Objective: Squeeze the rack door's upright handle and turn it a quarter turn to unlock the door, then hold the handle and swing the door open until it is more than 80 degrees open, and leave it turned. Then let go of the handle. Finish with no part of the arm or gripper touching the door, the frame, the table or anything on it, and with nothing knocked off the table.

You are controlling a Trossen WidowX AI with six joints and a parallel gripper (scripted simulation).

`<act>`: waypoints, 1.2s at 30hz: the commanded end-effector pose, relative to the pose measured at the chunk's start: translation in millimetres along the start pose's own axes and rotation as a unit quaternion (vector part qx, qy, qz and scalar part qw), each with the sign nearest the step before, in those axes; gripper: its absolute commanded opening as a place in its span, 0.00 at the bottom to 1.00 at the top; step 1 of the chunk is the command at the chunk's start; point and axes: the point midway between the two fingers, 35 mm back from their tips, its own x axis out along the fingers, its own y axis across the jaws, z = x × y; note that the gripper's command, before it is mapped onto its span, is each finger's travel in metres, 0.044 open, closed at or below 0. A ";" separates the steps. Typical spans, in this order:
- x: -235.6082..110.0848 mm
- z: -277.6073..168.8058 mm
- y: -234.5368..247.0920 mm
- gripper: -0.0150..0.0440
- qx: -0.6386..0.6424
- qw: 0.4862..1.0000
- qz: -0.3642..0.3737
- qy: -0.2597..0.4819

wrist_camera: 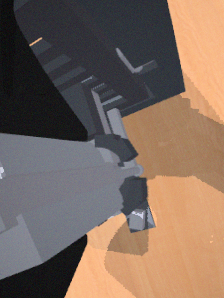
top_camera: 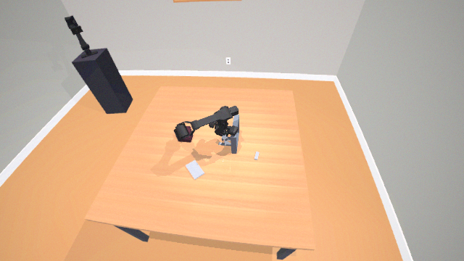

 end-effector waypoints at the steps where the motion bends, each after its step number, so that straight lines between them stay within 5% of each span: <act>1: 1.1 0.2 0.6 0.74 0.005 1.000 -0.001 0.000; 18: 0.9 0.1 0.2 0.76 -0.346 0.938 -0.001 0.002; 36: 0.8 0.1 0.3 0.76 -0.717 0.697 0.000 0.002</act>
